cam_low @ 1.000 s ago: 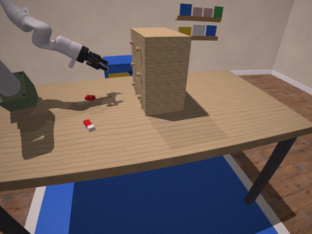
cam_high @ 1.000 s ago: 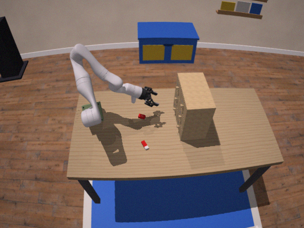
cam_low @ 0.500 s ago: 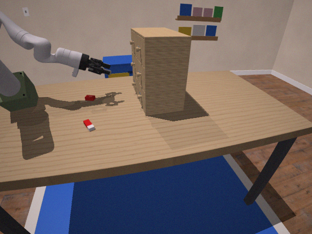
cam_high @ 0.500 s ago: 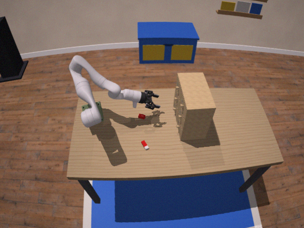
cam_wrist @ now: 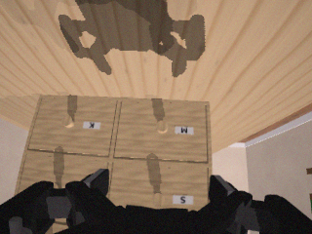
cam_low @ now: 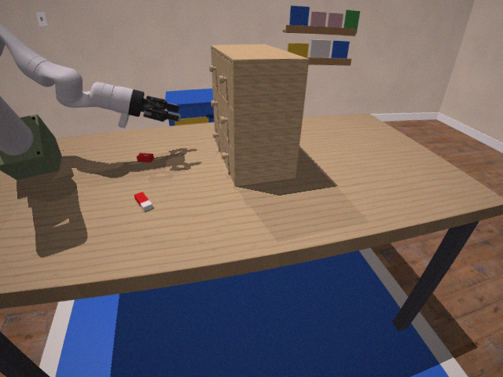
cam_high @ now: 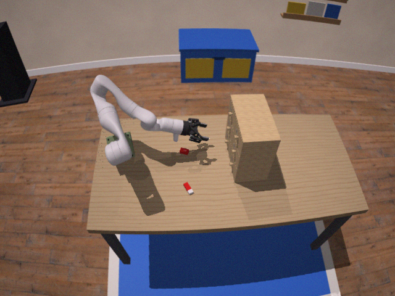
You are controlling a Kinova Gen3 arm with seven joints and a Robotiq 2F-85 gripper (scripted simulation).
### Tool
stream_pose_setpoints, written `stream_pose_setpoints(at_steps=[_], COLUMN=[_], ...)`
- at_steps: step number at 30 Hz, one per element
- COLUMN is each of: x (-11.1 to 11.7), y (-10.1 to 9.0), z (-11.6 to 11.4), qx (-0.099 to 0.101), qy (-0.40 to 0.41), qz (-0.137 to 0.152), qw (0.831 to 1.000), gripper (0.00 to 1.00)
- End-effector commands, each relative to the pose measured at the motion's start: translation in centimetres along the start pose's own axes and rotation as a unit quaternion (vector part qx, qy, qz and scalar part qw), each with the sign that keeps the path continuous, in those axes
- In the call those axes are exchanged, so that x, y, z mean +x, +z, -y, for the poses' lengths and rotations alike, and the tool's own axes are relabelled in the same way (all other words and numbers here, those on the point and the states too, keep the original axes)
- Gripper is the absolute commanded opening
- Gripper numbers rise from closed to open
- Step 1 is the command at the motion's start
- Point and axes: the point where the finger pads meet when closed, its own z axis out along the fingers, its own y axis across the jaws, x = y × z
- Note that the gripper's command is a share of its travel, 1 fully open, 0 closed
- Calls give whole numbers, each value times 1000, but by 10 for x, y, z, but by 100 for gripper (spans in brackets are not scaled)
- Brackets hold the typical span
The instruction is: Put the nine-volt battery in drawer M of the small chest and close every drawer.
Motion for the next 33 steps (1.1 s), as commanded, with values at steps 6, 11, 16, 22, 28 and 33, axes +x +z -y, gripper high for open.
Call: stream_pose_setpoints(at_steps=[6, 11, 16, 22, 28, 33], x=[0, 0, 0, 0, 3, 8], y=[0, 0, 0, 0, 6, 14], z=[0, 0, 0, 0, 0, 0], qx=[0, 0, 0, 0, 0, 0], qy=[0, 0, 0, 0, 0, 0], qz=[1, 1, 1, 1, 1, 1], qw=[1000, 1000, 1000, 1000, 1000, 1000], gripper=[33, 33, 33, 33, 33, 33])
